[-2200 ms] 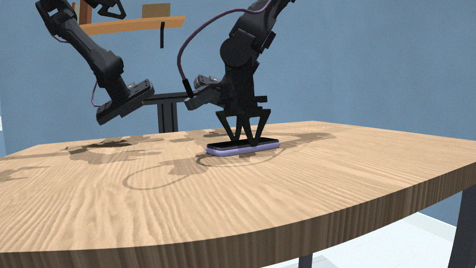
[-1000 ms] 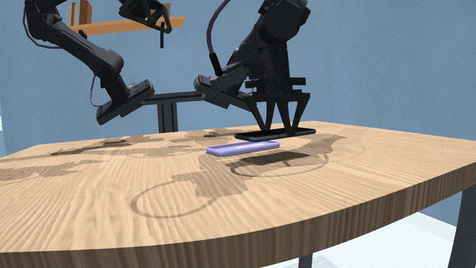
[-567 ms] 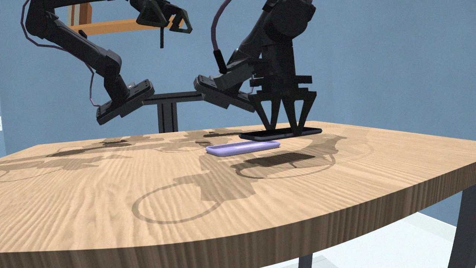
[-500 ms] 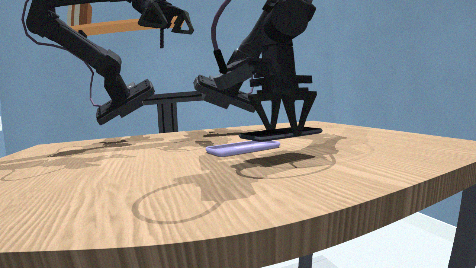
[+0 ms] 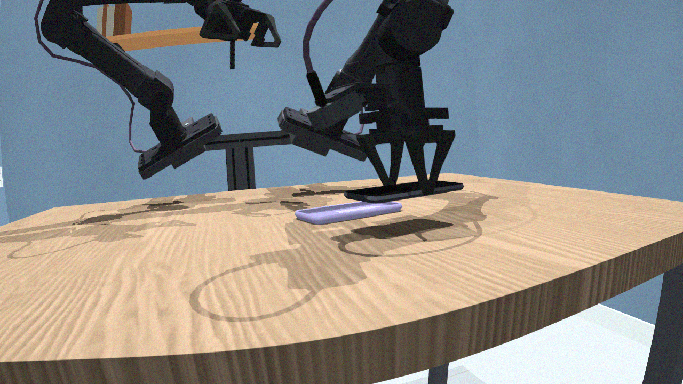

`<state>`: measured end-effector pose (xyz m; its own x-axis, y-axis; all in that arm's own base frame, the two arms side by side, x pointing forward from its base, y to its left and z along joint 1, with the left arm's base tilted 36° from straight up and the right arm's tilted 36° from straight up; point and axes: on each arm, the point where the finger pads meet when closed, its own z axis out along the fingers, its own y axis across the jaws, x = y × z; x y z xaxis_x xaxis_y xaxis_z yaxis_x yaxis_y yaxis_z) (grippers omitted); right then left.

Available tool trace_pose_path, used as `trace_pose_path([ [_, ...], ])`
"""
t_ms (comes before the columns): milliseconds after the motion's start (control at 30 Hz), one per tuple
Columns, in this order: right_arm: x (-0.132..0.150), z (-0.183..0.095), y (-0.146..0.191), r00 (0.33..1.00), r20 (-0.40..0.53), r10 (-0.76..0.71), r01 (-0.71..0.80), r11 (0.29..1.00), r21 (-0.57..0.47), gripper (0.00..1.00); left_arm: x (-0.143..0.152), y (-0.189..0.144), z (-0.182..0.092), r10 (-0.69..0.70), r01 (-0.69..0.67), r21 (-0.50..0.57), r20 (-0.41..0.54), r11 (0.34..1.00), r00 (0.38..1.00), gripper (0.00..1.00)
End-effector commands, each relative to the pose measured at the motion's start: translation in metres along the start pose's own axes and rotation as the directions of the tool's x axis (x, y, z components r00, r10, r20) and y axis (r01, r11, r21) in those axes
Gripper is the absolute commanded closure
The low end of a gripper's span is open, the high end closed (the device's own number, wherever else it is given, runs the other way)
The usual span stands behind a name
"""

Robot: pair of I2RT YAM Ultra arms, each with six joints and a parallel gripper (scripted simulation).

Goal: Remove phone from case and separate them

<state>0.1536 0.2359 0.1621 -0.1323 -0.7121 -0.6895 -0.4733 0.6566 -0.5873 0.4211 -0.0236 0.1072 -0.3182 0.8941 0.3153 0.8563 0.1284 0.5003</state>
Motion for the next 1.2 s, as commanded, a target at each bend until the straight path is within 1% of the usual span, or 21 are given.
trace_pose_path([
  [0, -0.007, -0.003, 0.003, 0.999, 0.025, 0.021, -0.021, 1.000, 0.002, 0.00, -0.009, 0.007, -0.011, 0.004, -0.003, -0.029, 0.019, 1.000, 1.000, 0.33],
  [167, -0.008, -0.003, 0.000, 0.999, 0.026, 0.031, -0.031, 0.999, 0.005, 0.00, -0.010, 0.005, 0.003, 0.011, -0.010, -0.029, 0.023, 1.000, 1.000, 0.33],
  [267, -0.008, -0.003, 0.000, 0.999, 0.026, 0.031, -0.031, 0.999, 0.005, 0.00, -0.009, 0.009, 0.004, 0.000, 0.001, -0.034, 0.028, 0.999, 1.000, 0.33],
  [400, -0.008, -0.003, 0.000, 0.999, 0.026, 0.031, -0.031, 0.999, 0.005, 0.00, -0.010, 0.004, 0.016, 0.009, -0.009, -0.023, 0.023, 1.000, 1.000, 0.33],
  [567, -0.008, -0.003, 0.000, 0.999, 0.026, 0.031, -0.031, 0.999, 0.005, 0.00, -0.010, 0.007, 0.019, 0.006, -0.005, -0.034, 0.029, 0.999, 1.000, 0.33],
  [733, -0.008, -0.003, 0.000, 0.999, 0.026, 0.031, -0.031, 0.999, 0.005, 0.00, -0.009, 0.004, 0.029, 0.008, -0.007, -0.027, 0.025, 1.000, 1.000, 0.33],
  [833, -0.008, -0.003, 0.000, 0.999, 0.026, 0.031, -0.031, 0.999, 0.005, 0.00, -0.010, 0.008, 0.027, 0.004, -0.003, -0.038, 0.031, 0.999, 1.000, 0.33],
  [1033, -0.008, -0.003, 0.000, 0.999, 0.026, 0.031, -0.031, 0.999, 0.005, 0.00, -0.011, 0.005, 0.036, 0.009, -0.009, -0.030, 0.027, 1.000, 1.000, 0.33],
  [1167, -0.008, -0.003, 0.000, 0.999, 0.026, 0.031, -0.031, 0.999, 0.005, 0.00, -0.010, 0.006, 0.035, 0.007, -0.006, -0.033, 0.029, 0.999, 1.000, 0.33],
])
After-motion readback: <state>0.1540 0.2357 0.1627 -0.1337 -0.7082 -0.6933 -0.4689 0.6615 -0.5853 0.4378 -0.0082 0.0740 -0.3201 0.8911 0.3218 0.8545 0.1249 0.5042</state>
